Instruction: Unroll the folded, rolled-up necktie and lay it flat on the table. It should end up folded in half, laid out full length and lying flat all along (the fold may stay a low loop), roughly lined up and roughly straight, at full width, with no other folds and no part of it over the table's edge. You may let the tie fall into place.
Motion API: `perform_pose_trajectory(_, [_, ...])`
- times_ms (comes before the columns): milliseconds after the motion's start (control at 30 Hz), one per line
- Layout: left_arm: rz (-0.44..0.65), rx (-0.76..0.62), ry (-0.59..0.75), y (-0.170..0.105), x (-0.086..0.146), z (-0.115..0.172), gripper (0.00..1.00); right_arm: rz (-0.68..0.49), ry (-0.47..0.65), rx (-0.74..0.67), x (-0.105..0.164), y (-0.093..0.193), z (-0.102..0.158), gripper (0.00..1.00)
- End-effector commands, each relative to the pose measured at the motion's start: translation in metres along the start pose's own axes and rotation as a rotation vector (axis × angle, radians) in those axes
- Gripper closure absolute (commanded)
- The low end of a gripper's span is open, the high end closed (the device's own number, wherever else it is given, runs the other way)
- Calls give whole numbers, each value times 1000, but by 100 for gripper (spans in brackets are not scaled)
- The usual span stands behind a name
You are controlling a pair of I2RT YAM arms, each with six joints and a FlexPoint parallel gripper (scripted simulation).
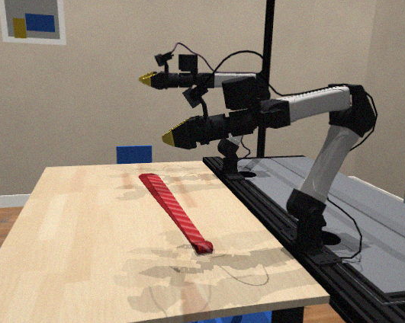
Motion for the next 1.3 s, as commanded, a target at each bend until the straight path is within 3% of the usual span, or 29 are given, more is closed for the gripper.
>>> perform_pose_trajectory(0, [-103, 13, -106, 3, 3, -34, 8, 0, 0, 0, 0, 0, 0, 0])
perform_pose_trajectory(367, [-236, 62, -183, 8, 0, -60, 4, 0, 0, 0, 0, 0, 0, 0])
perform_pose_trajectory(1267, [-281, 78, -208, 9, -1, -69, 0, 0, 0, 0, 0, 0, 0, 0])
Point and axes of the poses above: on each arm, the point where the finger pads meet when closed, its own x axis back along the fingers, its own y axis across the jaws, z = x × y, the point moved 1 cm from there along x, back along the fingers, and after that the axes turned 15 degrees about x, right-handed, at the moved point
